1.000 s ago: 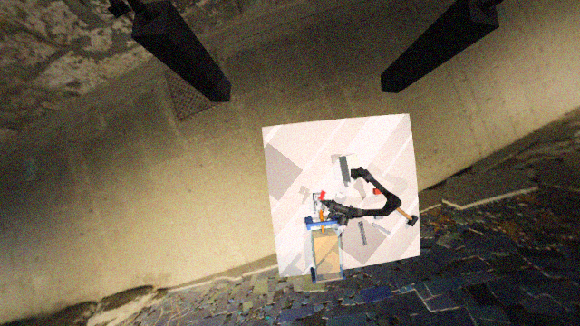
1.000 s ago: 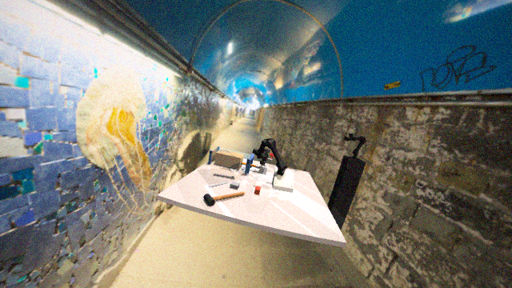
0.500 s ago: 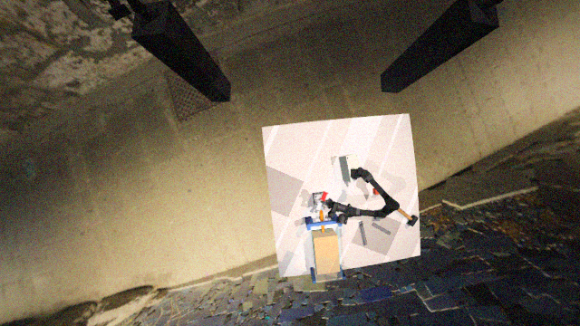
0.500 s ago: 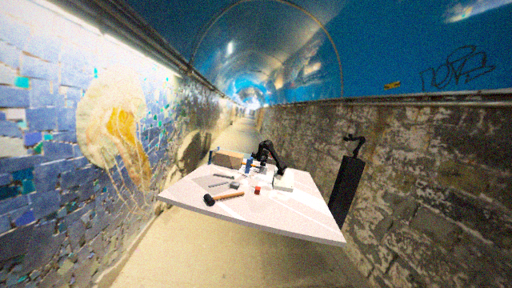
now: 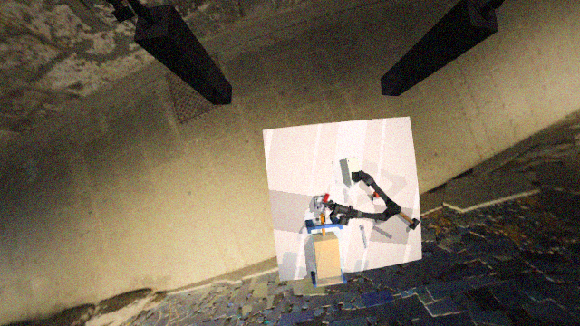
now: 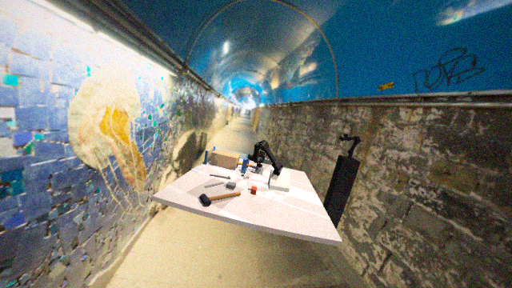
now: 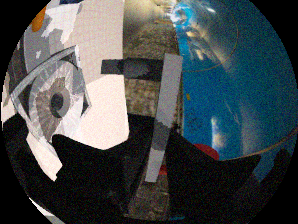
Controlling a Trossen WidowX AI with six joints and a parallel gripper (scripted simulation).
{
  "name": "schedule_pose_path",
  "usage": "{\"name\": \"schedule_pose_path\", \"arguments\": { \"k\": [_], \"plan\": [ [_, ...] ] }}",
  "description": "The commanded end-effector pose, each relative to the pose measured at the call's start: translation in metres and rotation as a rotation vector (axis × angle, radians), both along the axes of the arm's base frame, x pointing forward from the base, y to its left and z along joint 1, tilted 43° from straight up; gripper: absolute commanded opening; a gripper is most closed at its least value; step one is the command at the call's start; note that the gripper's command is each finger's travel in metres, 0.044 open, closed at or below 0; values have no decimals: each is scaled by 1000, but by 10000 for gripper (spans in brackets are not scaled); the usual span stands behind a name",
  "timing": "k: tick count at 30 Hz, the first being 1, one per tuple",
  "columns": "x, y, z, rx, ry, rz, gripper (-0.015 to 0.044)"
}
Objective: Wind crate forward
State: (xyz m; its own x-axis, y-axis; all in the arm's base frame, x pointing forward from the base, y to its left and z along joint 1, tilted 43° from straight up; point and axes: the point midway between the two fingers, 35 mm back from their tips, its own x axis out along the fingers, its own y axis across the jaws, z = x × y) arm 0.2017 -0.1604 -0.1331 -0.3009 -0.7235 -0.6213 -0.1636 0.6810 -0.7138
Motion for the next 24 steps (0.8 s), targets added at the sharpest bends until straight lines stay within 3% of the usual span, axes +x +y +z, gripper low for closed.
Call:
{"name": "schedule_pose_path", "arguments": {
  "k": [1, 24],
  "plan": [
    [-10, 9, 10, -8, -7, -2, 0],
    [-29, 27, 1, -26, 4, 17, 0]
  ]
}}
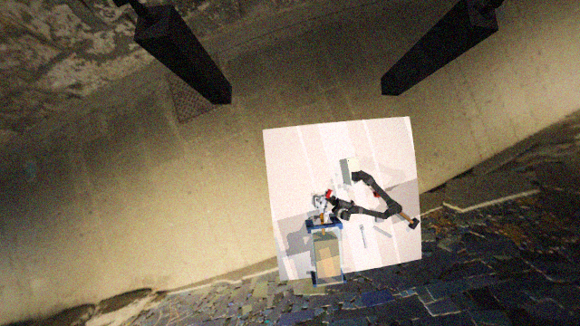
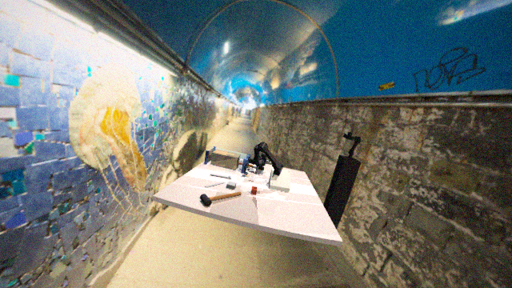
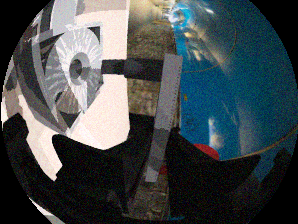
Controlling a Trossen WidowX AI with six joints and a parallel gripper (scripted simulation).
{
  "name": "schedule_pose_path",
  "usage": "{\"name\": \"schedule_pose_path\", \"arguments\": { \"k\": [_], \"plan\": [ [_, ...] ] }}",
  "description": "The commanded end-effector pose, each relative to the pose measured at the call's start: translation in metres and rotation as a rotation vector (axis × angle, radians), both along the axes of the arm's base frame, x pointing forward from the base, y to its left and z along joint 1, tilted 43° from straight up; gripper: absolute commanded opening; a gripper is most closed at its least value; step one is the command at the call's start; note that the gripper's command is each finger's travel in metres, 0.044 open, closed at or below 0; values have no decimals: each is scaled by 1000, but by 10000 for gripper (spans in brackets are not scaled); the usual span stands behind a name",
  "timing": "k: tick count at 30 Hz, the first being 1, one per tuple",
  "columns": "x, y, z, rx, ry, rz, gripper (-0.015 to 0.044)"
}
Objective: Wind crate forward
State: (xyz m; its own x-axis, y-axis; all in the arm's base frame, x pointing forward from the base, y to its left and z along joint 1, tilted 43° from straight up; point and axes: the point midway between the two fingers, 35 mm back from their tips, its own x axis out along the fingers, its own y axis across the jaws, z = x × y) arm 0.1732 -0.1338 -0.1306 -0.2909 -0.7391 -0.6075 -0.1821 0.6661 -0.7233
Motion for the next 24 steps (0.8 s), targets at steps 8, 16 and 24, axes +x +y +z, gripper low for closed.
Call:
{"name": "schedule_pose_path", "arguments": {
  "k": [8, 16, 24],
  "plan": [
    [-2, 7, -9, -10, -3, -3, 0],
    [-3, 9, -11, -10, -3, -3, 0],
    [-3, 12, -10, -9, -4, -3, 0]
  ]
}}
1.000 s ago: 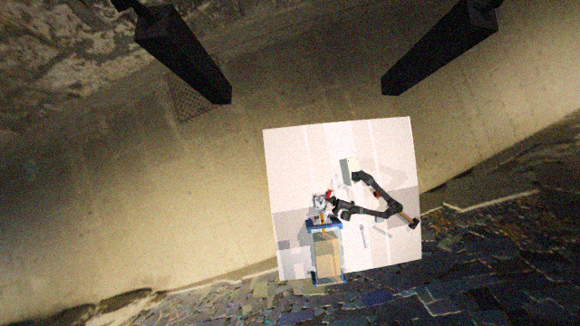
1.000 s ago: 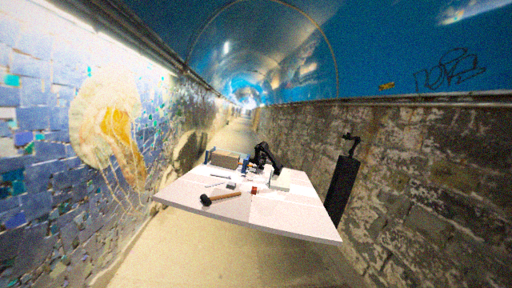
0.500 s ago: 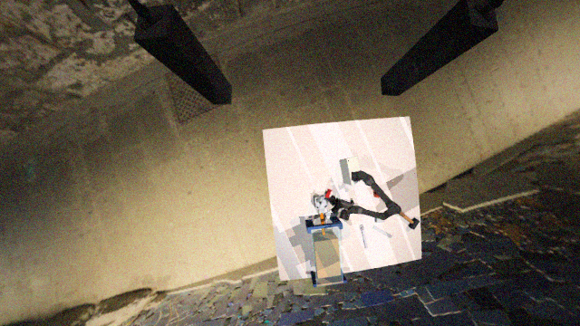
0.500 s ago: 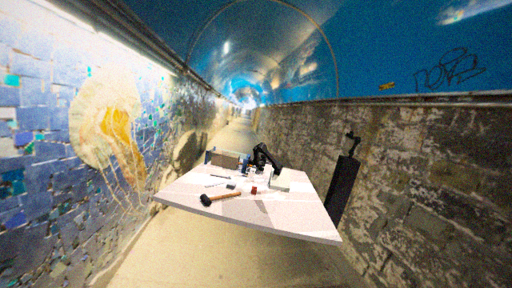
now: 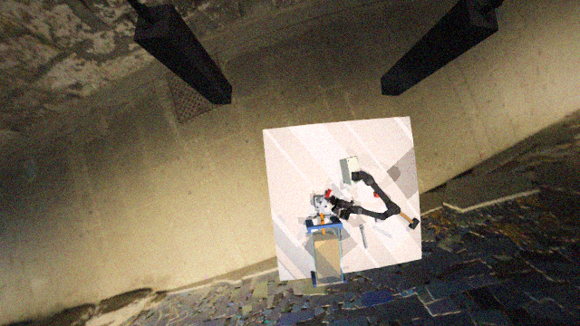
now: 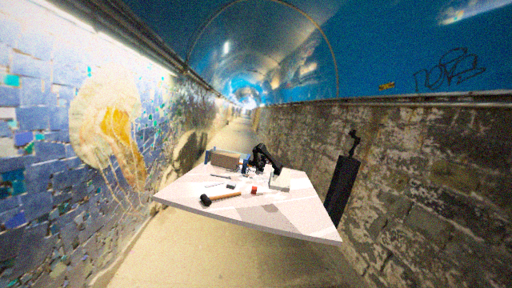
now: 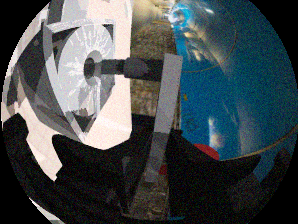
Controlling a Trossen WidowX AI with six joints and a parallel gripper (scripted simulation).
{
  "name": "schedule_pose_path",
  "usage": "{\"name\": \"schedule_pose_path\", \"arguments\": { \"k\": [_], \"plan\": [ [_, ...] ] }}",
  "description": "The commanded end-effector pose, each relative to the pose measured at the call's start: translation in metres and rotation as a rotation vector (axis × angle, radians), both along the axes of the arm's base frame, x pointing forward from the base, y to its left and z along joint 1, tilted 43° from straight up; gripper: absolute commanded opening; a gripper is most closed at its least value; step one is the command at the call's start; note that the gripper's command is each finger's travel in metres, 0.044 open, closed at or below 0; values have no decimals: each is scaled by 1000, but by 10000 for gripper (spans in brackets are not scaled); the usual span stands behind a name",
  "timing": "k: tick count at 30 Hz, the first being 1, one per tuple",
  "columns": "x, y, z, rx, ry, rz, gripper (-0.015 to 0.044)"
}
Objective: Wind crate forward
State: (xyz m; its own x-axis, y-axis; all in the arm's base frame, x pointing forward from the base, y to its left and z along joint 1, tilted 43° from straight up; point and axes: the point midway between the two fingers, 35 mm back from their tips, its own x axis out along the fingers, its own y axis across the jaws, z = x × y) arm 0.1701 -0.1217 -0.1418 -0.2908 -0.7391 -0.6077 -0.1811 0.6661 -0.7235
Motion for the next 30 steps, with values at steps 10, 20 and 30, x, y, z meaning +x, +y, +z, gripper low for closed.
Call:
{"name": "schedule_pose_path", "arguments": {
  "k": [10, 20, 30],
  "plan": [
    [0, 6, 2, -8, -4, -2, 0],
    [-2, 10, -1, -7, -7, 2, 0],
    [-3, 12, -5, -7, -8, 3, 0]
  ]
}}
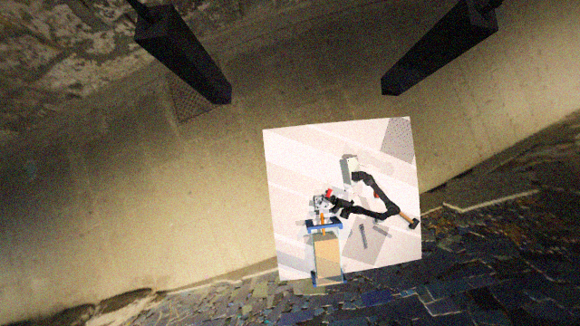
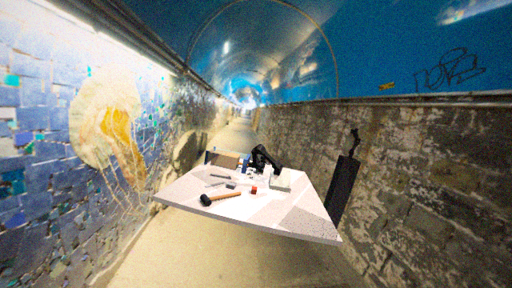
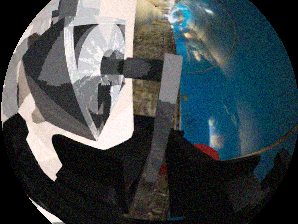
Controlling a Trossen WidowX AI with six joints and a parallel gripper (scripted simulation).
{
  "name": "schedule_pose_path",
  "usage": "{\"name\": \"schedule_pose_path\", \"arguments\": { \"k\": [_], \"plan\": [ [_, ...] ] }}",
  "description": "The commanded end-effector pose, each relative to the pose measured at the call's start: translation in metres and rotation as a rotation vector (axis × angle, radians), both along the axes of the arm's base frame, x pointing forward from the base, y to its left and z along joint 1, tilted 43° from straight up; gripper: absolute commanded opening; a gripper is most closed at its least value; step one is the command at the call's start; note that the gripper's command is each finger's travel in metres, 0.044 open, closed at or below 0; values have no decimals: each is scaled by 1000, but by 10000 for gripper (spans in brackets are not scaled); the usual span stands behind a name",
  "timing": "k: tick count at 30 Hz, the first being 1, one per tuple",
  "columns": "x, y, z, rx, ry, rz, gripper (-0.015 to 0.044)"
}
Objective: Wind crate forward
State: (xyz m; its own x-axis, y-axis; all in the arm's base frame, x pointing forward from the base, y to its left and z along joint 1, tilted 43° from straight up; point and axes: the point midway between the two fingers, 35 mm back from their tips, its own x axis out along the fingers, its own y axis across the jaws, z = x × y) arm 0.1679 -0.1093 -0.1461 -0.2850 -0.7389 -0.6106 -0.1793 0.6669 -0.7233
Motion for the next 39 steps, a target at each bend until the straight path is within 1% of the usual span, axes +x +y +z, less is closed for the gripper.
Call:
{"name": "schedule_pose_path", "arguments": {
  "k": [1, 13, 22, 39],
  "plan": [
    [-1, 0, -1, -9, -2, 0, 0],
    [-1, 1, -4, 0, 0, 1, 0],
    [-1, 1, -3, 0, -3, 0, 236],
    [-1, 1, -3, 0, -3, 0, 240]
  ]
}}
